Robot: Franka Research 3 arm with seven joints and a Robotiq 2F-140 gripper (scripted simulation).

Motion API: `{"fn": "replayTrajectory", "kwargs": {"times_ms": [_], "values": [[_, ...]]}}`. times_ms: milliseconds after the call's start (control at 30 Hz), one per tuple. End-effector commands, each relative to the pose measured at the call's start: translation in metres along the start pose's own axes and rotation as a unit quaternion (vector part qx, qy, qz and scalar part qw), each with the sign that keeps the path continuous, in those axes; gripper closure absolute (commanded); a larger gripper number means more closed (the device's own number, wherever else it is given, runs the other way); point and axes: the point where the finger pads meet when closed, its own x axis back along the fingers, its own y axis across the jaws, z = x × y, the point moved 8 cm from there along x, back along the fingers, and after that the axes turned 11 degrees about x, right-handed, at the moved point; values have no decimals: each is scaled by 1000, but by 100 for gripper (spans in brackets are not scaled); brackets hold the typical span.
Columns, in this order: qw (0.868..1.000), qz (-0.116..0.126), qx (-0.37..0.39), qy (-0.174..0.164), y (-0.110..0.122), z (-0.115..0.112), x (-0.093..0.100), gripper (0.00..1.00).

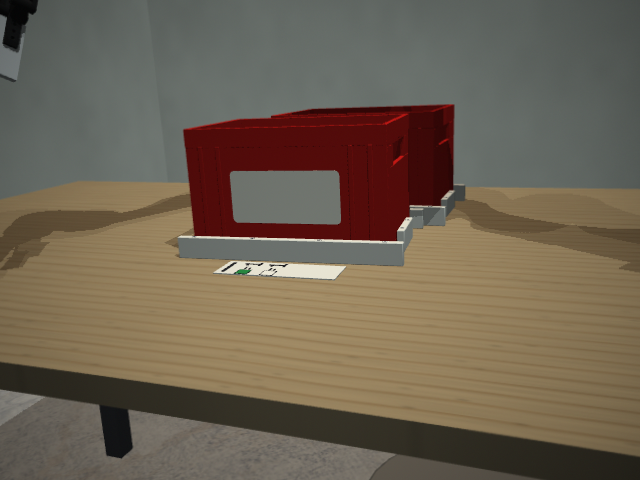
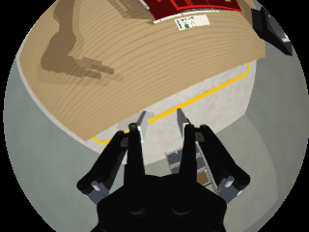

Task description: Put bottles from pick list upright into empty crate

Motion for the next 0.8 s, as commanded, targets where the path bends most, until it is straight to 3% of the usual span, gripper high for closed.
{"fn": "replayTrajectory", "kwargs": {"times_ms": [0, 100, 300, 433, 633, 767], "values": [[998, -17, 67, 8, 14, -7, -6, 62], [998, -17, 67, 8, 27, -14, -10, 62], [988, -42, 148, 18, 50, -29, -17, 62], [988, -42, 148, 18, 58, -33, -19, 62], [971, -65, 227, 26, 83, -47, -25, 62], [971, -65, 228, 26, 98, -53, -28, 62]]}}
